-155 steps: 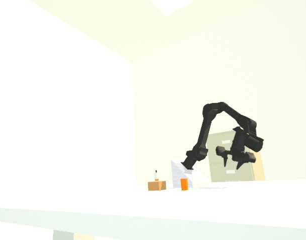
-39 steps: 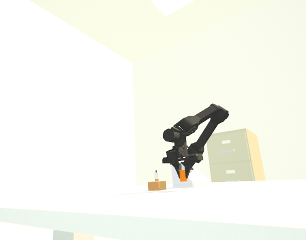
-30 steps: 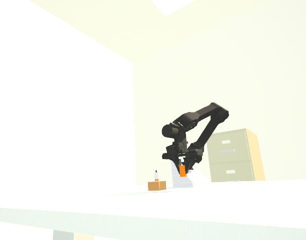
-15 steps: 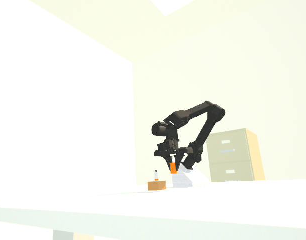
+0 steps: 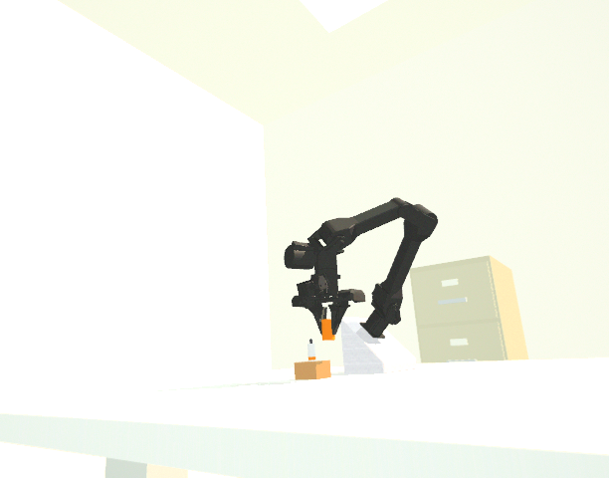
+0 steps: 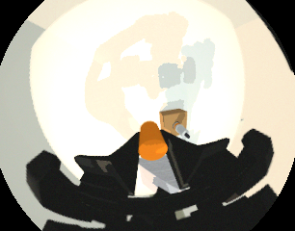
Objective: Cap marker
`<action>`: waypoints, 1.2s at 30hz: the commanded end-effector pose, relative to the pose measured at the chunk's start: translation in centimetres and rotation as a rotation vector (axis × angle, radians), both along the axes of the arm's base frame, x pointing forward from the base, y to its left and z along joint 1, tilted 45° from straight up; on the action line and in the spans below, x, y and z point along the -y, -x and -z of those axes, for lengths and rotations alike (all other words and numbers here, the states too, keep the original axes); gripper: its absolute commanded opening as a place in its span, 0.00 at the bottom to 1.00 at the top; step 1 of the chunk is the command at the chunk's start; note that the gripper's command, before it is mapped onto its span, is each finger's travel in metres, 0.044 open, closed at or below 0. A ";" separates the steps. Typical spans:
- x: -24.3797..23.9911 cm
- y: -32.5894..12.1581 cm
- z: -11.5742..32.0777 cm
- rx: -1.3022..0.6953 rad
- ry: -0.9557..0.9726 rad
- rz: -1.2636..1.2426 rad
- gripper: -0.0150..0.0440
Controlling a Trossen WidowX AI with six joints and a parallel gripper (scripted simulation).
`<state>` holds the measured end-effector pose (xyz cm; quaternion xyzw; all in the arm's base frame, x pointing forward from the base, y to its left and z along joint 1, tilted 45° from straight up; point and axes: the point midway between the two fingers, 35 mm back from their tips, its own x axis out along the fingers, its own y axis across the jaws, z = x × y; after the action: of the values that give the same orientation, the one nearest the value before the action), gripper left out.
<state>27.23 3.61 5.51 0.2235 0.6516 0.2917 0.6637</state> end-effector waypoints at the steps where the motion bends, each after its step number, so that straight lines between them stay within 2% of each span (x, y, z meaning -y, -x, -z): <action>1: 1.3 0.0 0.5 0.003 0.003 -0.003 0.25; 22: 7.4 1.7 3.6 0.002 -0.029 -0.011 0.25; 36: 6.8 1.8 4.5 0.003 -0.031 -0.011 0.25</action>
<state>25.40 -3.38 1.24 0.2275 0.6481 0.3067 0.6590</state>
